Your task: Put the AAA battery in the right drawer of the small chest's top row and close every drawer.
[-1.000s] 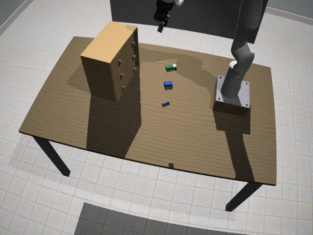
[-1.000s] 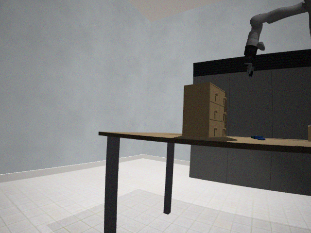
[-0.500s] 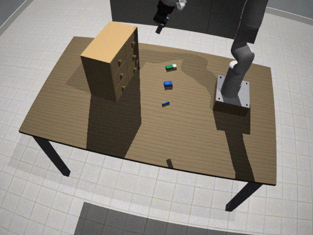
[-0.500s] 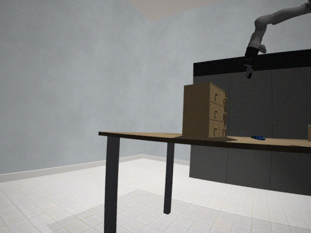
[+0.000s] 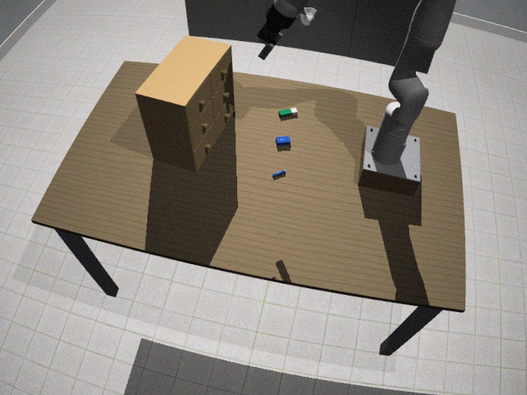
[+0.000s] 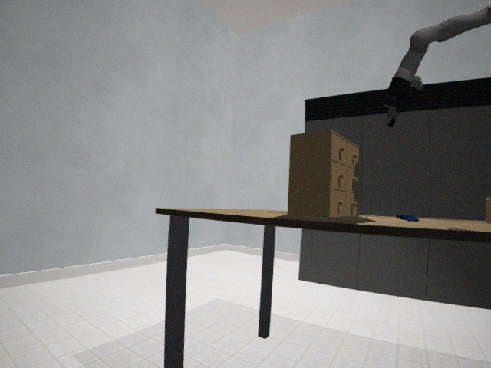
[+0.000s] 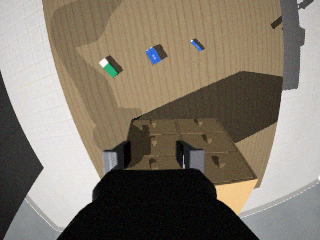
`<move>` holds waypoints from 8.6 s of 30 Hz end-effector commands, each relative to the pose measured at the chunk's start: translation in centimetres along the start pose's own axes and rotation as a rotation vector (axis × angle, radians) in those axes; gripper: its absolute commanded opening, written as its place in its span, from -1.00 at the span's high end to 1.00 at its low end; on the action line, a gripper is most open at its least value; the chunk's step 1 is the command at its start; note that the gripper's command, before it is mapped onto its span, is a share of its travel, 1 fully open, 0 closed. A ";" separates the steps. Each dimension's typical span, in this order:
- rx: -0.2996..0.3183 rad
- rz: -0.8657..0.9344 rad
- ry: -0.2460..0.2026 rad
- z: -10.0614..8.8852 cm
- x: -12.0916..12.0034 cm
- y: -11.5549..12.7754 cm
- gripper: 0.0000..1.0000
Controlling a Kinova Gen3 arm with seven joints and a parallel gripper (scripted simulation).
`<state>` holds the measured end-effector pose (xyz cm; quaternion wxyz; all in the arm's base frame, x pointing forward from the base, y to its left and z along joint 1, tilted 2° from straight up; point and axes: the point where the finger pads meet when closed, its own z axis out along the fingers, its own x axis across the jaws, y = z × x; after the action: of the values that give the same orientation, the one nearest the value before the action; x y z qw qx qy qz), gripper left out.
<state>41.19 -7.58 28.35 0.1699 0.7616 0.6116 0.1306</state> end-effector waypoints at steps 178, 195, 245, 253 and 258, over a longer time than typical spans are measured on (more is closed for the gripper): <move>-0.404 -0.009 0.002 5.5 0.1 0.8 -1.00; -0.405 -0.009 0.003 5.5 0.2 0.8 -1.00; -0.406 -0.009 0.003 5.6 0.1 0.8 -0.34; -0.406 -0.009 0.002 5.8 0.1 0.9 -0.34; -0.407 -0.008 0.002 6.0 0.1 0.9 -0.34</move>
<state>44.44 -7.87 23.43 0.3172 0.7078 0.5786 0.2522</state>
